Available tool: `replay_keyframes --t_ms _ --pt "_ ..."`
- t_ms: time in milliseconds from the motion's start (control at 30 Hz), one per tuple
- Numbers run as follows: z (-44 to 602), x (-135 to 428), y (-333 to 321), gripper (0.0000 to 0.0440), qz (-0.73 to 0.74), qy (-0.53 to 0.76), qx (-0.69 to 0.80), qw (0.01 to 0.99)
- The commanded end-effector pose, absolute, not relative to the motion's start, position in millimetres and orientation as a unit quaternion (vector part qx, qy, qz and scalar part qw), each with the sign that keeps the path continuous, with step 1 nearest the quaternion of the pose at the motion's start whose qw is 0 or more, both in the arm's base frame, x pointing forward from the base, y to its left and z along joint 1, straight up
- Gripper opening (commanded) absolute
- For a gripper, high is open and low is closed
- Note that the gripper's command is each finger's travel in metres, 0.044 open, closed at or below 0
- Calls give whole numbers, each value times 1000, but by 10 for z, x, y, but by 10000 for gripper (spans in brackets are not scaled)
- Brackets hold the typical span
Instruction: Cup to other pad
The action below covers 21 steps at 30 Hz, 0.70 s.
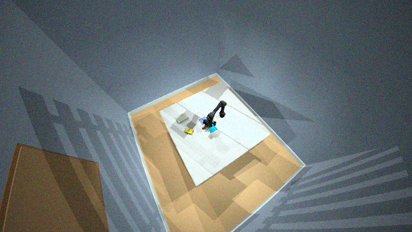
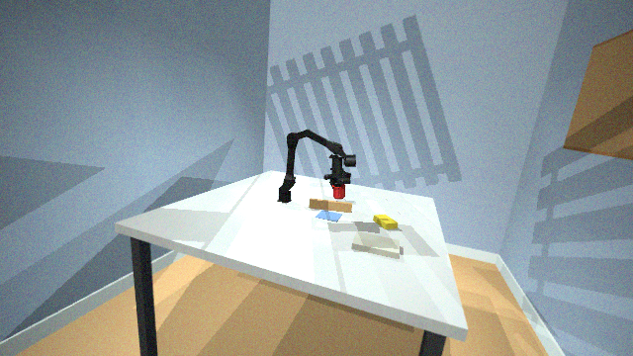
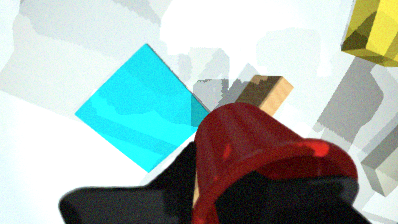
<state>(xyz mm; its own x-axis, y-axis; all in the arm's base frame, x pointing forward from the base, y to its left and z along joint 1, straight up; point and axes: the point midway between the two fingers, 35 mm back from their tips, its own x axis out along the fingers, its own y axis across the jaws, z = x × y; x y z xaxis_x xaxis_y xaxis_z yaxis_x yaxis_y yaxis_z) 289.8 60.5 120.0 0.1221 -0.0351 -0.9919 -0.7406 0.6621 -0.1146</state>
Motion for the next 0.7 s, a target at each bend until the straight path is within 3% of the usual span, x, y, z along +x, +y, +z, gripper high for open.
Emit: replay_keyframes --t_ms 0,667 --pt "1173 2865 683 0 265 605 -321 679" --pt "852 2592 1081 0 286 591 -338 675"
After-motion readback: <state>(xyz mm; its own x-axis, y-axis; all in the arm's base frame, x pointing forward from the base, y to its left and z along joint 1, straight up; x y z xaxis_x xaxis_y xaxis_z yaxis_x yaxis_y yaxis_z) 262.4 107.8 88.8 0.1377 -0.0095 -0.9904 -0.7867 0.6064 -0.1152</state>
